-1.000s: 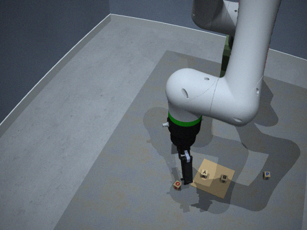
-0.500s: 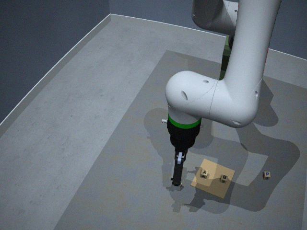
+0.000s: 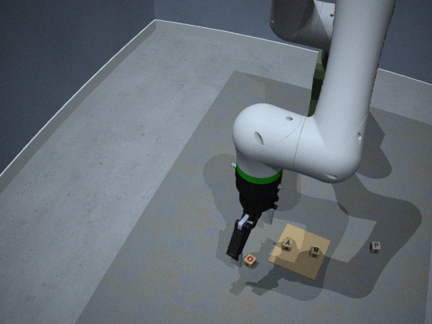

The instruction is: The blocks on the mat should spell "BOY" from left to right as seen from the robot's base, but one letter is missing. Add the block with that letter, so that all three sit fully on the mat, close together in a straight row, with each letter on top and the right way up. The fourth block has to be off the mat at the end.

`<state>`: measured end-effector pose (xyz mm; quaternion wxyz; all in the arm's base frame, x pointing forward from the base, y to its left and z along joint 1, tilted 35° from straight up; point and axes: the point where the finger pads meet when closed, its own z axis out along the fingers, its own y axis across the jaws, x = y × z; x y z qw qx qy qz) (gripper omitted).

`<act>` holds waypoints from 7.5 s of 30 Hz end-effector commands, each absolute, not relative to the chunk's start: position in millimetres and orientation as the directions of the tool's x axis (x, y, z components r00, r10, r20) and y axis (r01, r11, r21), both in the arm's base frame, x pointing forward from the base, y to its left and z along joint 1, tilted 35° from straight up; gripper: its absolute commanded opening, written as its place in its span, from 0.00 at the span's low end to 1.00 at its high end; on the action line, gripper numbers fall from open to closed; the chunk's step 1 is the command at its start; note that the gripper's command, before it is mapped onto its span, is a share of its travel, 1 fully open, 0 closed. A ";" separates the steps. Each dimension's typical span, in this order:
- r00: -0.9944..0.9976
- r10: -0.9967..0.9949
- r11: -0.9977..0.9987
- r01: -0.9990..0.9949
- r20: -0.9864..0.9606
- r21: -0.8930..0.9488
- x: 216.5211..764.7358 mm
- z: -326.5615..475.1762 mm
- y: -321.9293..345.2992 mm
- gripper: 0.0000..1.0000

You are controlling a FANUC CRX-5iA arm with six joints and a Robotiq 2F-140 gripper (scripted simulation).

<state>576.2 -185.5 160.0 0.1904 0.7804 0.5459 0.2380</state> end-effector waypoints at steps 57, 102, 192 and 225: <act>0.374 0.906 -0.420 0.727 0.200 0.543 581.9 152.3 -185.9 0.37; 0.374 0.906 -0.420 0.727 0.200 0.543 607.5 116.1 -187.0 0.37; 0.374 0.906 -0.420 0.727 0.200 0.543 626.3 89.5 -188.9 0.13; 0.374 0.906 -0.420 0.727 0.200 0.543 581.3 153.1 -184.4 0.13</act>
